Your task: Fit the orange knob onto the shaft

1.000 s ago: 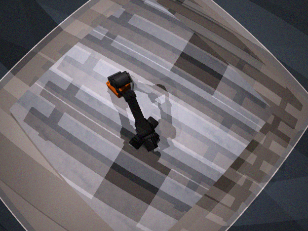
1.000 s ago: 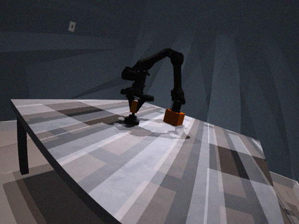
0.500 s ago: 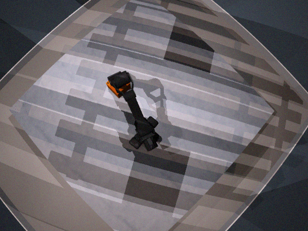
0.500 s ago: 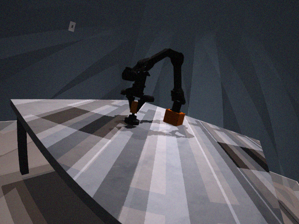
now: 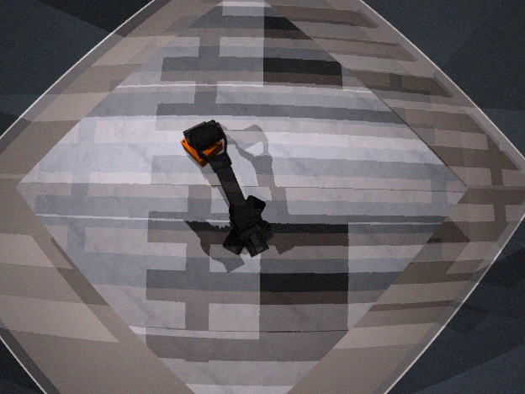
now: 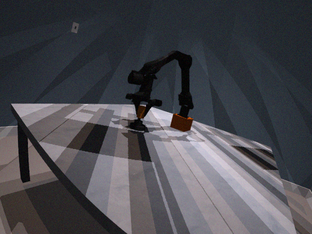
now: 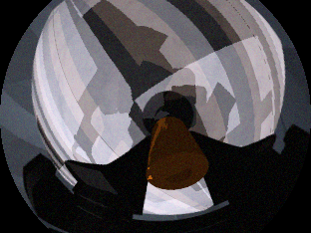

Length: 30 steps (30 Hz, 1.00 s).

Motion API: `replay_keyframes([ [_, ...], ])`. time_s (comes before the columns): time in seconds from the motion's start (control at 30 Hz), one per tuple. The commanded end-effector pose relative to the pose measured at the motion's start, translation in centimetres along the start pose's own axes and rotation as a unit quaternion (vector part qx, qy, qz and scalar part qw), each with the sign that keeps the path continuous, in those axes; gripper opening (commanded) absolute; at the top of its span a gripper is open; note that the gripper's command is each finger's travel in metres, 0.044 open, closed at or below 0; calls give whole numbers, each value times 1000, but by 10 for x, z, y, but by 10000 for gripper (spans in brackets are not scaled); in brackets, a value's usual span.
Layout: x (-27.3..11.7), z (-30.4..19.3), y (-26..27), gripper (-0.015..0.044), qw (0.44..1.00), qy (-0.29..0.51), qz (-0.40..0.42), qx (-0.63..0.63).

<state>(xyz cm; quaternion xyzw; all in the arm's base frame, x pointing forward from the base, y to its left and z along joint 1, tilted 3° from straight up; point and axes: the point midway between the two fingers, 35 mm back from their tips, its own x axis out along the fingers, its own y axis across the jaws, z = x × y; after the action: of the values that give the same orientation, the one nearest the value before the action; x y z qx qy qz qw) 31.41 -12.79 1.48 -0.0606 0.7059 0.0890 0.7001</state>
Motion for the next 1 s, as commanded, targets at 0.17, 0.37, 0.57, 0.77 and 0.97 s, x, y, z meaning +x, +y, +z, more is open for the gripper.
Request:
replay_keyframes([
  [0.17,-5,3,-2,0,1000,-4,-5,-12],
  [0.37,-2,6,-5,0,1000,-4,-5,-12],
  [0.57,-1,5,-4,0,1000,-4,-5,-12],
  [0.77,1,4,-4,0,1000,-4,-5,-12],
  [0.97,1,3,-3,0,1000,-4,-5,-12],
])
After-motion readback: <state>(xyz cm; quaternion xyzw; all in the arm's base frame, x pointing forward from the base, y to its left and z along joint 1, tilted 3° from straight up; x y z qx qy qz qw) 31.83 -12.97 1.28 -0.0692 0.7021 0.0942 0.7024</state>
